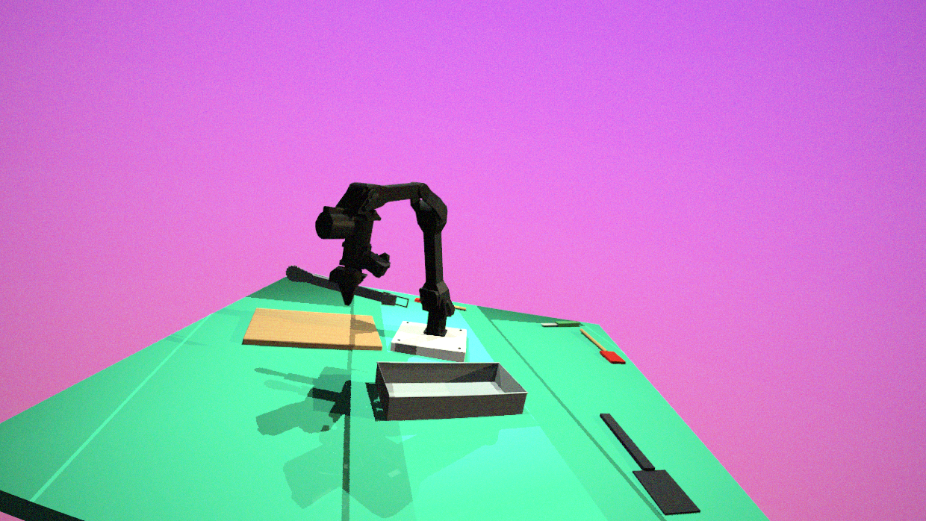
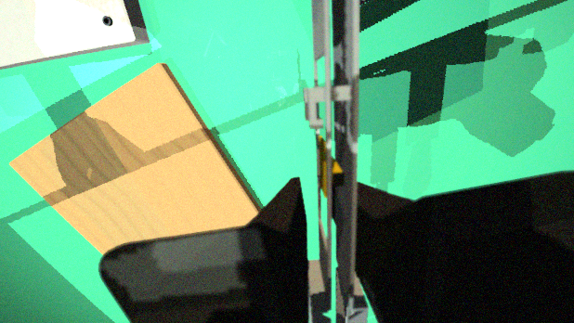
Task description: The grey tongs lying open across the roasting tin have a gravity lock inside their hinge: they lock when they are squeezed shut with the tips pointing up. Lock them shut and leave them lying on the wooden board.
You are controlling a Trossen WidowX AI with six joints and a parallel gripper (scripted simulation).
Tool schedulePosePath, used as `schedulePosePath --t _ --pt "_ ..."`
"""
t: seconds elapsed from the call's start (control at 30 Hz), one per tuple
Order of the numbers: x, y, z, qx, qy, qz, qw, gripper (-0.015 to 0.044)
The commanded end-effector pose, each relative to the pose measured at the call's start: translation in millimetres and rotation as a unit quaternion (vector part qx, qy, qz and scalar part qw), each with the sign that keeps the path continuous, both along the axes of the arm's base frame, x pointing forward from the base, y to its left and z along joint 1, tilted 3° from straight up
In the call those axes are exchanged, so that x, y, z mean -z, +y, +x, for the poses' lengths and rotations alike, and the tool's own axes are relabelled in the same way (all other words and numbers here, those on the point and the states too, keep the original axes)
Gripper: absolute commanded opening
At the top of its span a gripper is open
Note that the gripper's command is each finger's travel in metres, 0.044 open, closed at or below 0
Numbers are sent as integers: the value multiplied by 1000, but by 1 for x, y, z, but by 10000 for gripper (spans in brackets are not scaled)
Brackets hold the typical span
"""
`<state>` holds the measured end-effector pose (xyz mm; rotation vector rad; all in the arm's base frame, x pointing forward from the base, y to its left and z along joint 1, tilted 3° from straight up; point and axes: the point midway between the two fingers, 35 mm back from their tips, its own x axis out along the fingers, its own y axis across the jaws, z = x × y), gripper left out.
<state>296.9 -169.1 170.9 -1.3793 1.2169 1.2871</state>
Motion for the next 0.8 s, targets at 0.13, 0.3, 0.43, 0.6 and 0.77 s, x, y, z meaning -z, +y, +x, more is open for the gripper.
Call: schedulePosePath --t 0.13,0.3,0.43,0.6,0.77 --pt "-2 -10 -5 147 -15 0 989 -150" --pt "-2 -18 -9 244 -24 -1 969 -150" --pt "-3 -23 -13 320 -31 -1 947 -150" --pt "-4 -31 -15 412 -44 0 910 -150" --pt "-4 -38 -20 500 -51 -1 865 -150"
